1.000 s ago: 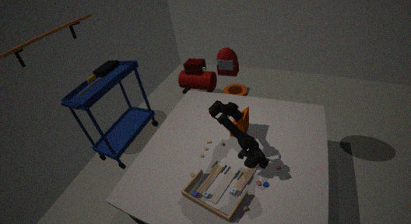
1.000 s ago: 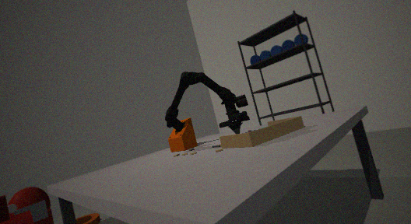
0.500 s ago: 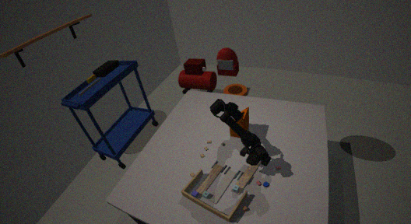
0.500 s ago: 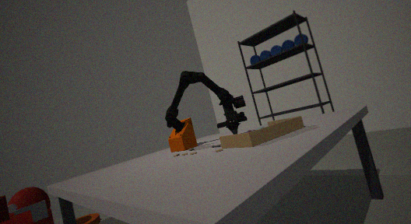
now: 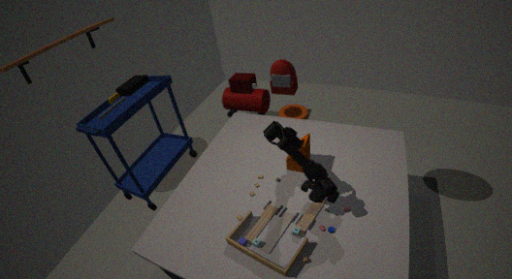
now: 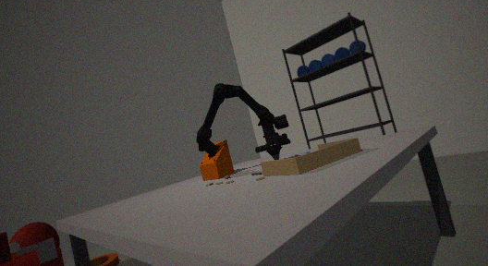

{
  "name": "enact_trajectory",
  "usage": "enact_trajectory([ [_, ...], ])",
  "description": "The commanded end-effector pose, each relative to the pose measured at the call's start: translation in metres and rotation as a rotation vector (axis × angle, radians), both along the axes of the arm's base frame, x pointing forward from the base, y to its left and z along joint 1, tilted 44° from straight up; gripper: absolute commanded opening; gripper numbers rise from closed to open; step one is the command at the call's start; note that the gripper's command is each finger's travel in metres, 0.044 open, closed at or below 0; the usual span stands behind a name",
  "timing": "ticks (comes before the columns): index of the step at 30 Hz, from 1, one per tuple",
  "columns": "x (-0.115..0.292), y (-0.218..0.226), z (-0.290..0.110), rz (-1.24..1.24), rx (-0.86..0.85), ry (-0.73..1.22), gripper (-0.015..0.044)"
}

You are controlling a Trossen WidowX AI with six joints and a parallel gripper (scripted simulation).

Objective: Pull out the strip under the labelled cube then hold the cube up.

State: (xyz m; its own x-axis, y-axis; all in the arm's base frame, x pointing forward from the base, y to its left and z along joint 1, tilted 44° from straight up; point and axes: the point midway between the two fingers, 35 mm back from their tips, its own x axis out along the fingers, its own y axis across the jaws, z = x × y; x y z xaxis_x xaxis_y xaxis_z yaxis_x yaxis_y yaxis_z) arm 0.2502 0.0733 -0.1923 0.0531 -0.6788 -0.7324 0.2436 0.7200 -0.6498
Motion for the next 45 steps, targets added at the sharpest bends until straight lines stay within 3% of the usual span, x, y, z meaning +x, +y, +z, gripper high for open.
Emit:
enact_trajectory([
  [1,-0.012,-0.004,-0.003,-0.014,-0.004,0.020,0.0000],
  [20,-0.036,-0.001,-0.007,-0.014,-0.003,0.021,0.0000],
  [28,-0.029,0.033,0.025,-0.014,-0.001,0.021,0.0000],
  [34,-0.003,0.032,0.031,0.109,-0.009,0.134,0.0157],
  [45,0.040,0.027,0.042,0.109,-0.010,0.132,0.0440],
])
